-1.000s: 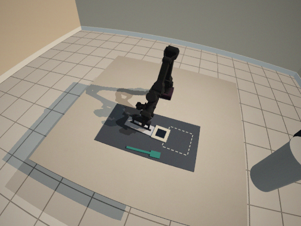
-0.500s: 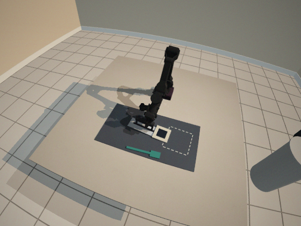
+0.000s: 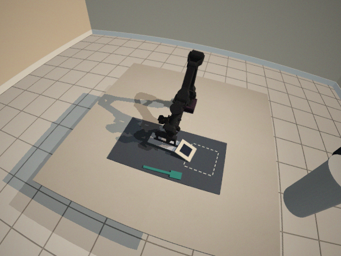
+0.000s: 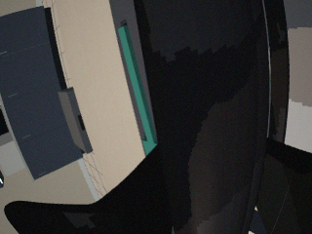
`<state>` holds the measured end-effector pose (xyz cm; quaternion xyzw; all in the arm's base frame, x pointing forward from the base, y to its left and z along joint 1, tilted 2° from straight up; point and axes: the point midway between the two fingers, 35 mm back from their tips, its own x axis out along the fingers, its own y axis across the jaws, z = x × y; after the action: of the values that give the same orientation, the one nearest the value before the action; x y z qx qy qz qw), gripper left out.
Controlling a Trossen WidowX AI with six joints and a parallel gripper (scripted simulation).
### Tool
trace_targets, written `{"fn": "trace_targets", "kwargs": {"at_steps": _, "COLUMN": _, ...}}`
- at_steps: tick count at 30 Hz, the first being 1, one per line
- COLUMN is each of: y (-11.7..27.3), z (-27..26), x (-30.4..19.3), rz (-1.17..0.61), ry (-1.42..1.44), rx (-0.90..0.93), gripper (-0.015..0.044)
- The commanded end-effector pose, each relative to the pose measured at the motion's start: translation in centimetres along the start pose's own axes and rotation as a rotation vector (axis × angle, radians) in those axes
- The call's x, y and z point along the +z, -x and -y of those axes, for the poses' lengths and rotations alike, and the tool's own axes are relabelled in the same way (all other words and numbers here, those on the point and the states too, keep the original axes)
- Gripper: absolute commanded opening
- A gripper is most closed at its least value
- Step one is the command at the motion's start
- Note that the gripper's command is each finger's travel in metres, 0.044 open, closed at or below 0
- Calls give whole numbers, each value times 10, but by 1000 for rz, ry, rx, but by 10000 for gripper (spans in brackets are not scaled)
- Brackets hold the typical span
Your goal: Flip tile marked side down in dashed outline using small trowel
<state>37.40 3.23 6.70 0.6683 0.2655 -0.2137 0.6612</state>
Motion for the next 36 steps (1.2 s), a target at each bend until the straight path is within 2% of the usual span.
{"fn": "trace_targets", "kwargs": {"at_steps": 1, "y": 9, "z": -21, "x": -8, "rz": -6, "ry": -5, "rx": 37, "gripper": 0}}
{"fn": "trace_targets", "kwargs": {"at_steps": 28, "y": 22, "z": -35, "x": -78, "rz": -11, "ry": -11, "rx": 37, "gripper": 0}}
{"fn": "trace_targets", "kwargs": {"at_steps": 36, "y": 21, "z": -34, "x": -82, "rz": -11, "ry": -12, "rx": 37, "gripper": 0}}
